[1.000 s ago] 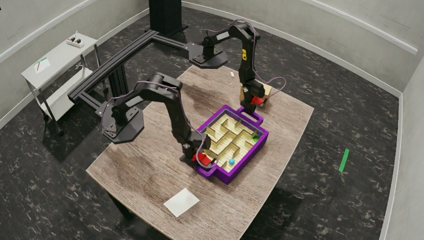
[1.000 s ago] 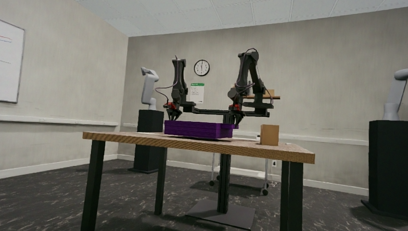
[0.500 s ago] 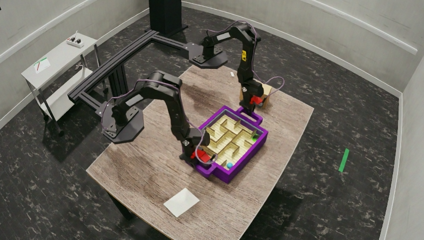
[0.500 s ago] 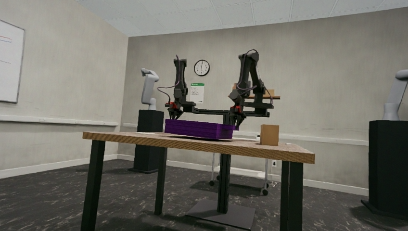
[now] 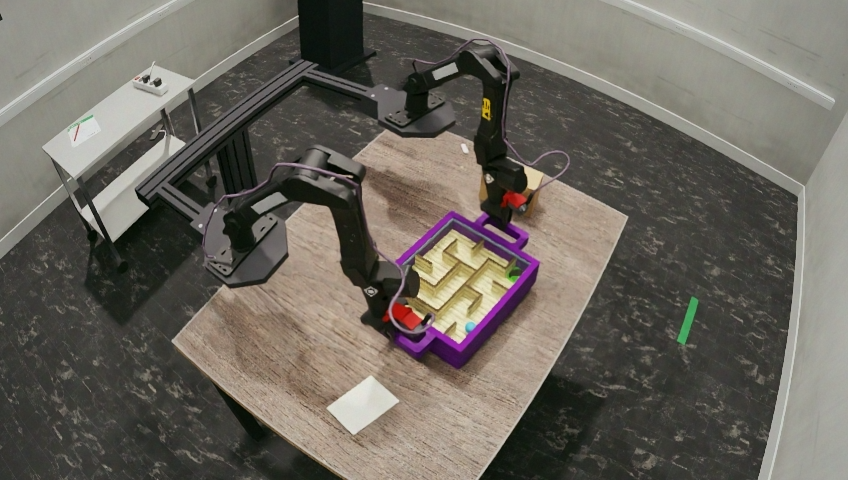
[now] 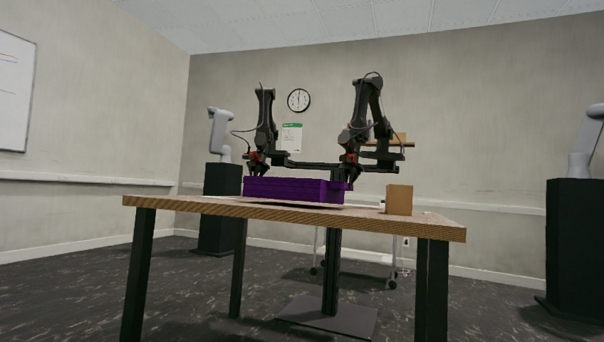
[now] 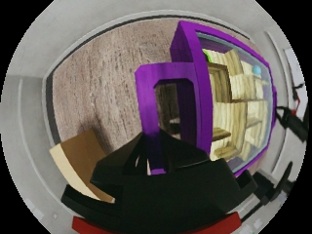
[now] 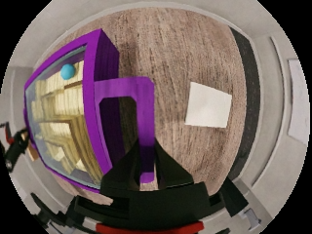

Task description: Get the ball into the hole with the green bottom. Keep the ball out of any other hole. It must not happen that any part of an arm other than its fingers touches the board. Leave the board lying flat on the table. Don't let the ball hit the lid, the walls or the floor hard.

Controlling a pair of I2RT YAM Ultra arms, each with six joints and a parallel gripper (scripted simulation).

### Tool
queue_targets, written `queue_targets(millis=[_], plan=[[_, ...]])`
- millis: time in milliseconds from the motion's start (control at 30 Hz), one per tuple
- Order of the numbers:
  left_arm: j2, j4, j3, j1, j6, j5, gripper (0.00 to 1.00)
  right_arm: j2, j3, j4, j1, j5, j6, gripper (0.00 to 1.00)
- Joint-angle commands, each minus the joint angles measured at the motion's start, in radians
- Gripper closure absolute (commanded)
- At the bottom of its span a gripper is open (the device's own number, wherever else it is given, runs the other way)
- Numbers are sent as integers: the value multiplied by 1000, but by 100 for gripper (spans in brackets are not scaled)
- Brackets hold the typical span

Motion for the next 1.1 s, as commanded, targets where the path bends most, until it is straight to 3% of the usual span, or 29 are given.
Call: queue_targets(millis=[0,67,133,300,367,400,567,633,733,867,1000,1067], plan=[[-71,-14,-3,-22,-10,-71,100,-18,-9,93,-19,-30,-21,100],[-85,-68,33,-29,-8,-77,100,-34,37,50,-30,-39,-24,100],[-77,-81,51,2,16,-14,100,-51,56,-51,-20,7,-2,100],[-89,-81,71,7,11,-37,100,-64,73,-35,-27,2,-12,100],[-68,-106,98,27,30,27,100,-67,105,-152,1,27,8,100],[-17,-59,94,31,33,35,100,-69,105,-137,6,43,12,100],[-8,0,61,34,27,44,100,-88,101,-100,19,64,17,100],[-7,21,36,25,24,47,100,-85,28,-94,23,70,8,100],[21,85,13,42,28,55,100,-94,16,-61,34,93,31,100],[-18,61,8,16,22,27,100,-90,16,-52,25,75,9,100],[-51,99,-25,-10,4,-46,100,-86,-28,103,0,44,-12,100],[-63,8,10,-18,3,-60,100,-32,14,82,-14,-10,-23,100]])
